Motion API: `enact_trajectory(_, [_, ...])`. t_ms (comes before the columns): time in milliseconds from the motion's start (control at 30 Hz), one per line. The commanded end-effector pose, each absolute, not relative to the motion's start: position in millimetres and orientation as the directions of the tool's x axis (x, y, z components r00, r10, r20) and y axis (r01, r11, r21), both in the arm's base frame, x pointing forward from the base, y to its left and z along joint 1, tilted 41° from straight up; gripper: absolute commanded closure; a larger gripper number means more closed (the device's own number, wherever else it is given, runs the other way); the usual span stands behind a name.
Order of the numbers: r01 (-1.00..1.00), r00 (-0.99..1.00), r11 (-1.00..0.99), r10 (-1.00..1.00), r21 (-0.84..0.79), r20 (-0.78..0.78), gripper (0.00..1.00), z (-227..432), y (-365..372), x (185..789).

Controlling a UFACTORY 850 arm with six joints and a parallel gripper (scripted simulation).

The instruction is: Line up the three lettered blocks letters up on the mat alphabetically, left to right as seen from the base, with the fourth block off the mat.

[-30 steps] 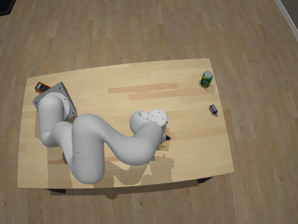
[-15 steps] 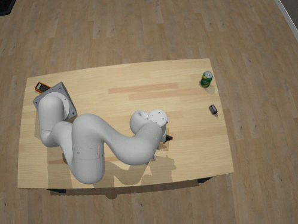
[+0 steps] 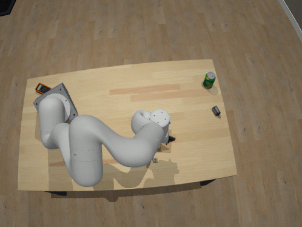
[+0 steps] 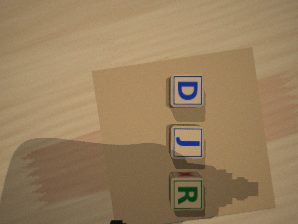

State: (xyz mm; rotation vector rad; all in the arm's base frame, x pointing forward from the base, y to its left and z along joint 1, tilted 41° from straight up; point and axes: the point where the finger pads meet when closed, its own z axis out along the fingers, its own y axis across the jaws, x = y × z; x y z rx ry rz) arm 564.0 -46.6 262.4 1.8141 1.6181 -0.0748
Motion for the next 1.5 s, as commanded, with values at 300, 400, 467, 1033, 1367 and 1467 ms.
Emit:
enact_trajectory(300, [0.893,0.220,0.020,0.853,0.450,-0.474,0.00,304,-18,543])
enact_trajectory(400, [0.893,0.220,0.020,0.853,0.450,-0.474,0.00,311,-13,539])
enact_trajectory(467, [0.893,0.220,0.020,0.853,0.450,-0.474,0.00,313,-12,538])
enact_trajectory(1033, [0.893,0.220,0.020,0.853,0.450,-0.474,0.00,315,-10,537])
enact_trajectory(1367, [0.893,0.220,0.020,0.853,0.450,-0.474,0.00,315,-10,537])
enact_trajectory(1467, [0.893,0.220,0.020,0.853,0.450,-0.474,0.00,315,-10,537])
